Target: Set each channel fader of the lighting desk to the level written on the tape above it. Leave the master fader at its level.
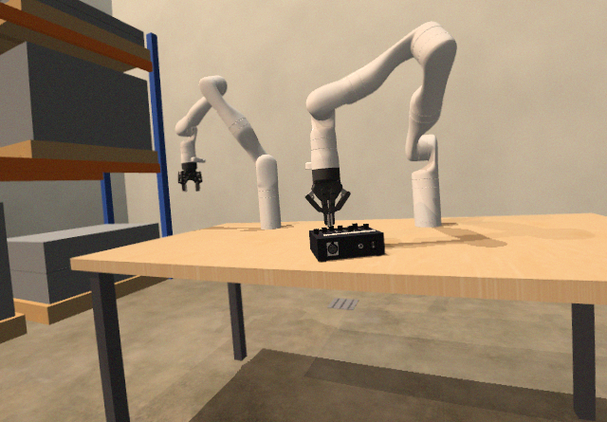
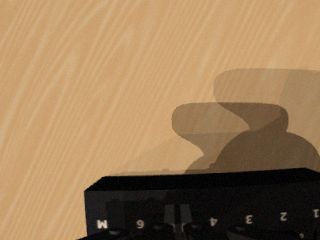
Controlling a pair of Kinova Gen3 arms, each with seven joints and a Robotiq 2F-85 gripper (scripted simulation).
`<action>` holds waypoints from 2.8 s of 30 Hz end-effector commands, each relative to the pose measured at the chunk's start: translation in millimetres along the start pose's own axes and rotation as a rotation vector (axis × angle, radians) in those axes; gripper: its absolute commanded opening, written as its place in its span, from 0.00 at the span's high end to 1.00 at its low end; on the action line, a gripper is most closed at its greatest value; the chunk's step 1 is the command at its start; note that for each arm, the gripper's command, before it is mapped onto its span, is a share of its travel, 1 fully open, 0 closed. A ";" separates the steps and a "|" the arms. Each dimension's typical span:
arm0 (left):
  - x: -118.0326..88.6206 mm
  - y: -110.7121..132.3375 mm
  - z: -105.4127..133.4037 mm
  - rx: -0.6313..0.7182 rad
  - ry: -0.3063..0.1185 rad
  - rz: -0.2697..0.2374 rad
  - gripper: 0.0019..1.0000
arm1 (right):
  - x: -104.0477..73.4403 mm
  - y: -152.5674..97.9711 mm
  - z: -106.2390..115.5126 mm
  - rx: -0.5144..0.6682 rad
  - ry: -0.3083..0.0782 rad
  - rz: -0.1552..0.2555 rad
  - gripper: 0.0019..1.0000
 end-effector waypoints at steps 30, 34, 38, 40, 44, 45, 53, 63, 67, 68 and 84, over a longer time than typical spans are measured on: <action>-0.7 0.3 2.7 0.000 -0.001 -0.001 0.90 | -0.7 0.0 0.3 0.000 -0.002 0.001 0.00; -0.7 0.7 3.9 0.000 -0.001 -0.001 0.90 | -0.7 0.0 0.3 0.000 -0.002 0.001 0.00; -0.7 1.1 5.3 0.000 -0.001 -0.001 0.90 | -0.7 0.0 0.3 0.000 -0.002 0.001 0.00; -0.7 1.3 6.2 0.000 -0.001 -0.001 0.90 | -0.7 0.0 0.3 0.000 -0.002 0.001 0.00; -0.7 1.5 7.0 0.000 -0.001 -0.001 0.90 | -0.7 0.0 0.3 0.000 -0.002 0.001 0.00; -0.7 1.6 7.5 0.000 -0.001 -0.001 0.90 | -0.7 0.0 0.3 0.000 -0.002 0.001 0.00; -0.7 2.7 11.6 0.000 -0.001 -0.001 0.90 | -0.7 0.0 0.3 0.000 -0.002 0.001 0.00; -0.7 4.0 16.2 0.000 -0.001 -0.001 0.90 | -0.7 0.0 0.3 0.000 -0.002 0.001 0.00; -0.7 4.6 18.6 0.000 -0.001 -0.001 0.90 | -0.7 0.0 0.3 0.000 -0.002 0.001 0.00; -0.7 4.8 19.2 0.000 -0.001 -0.001 0.90 | -0.7 0.0 0.3 0.000 -0.002 0.001 0.00; -0.7 6.9 27.2 0.000 -0.001 -0.001 0.90 | -0.7 0.0 0.3 0.000 -0.002 0.001 0.00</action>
Point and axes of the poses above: on each arm, the point where the finger pads meet when closed, its own x axis out along the fingers, its own y axis across the jaws, z = x × y, the point moved 3 cm from there along -x, back along the fingers, and after that the axes turned 15 degrees about x, right-handed, at the moved point
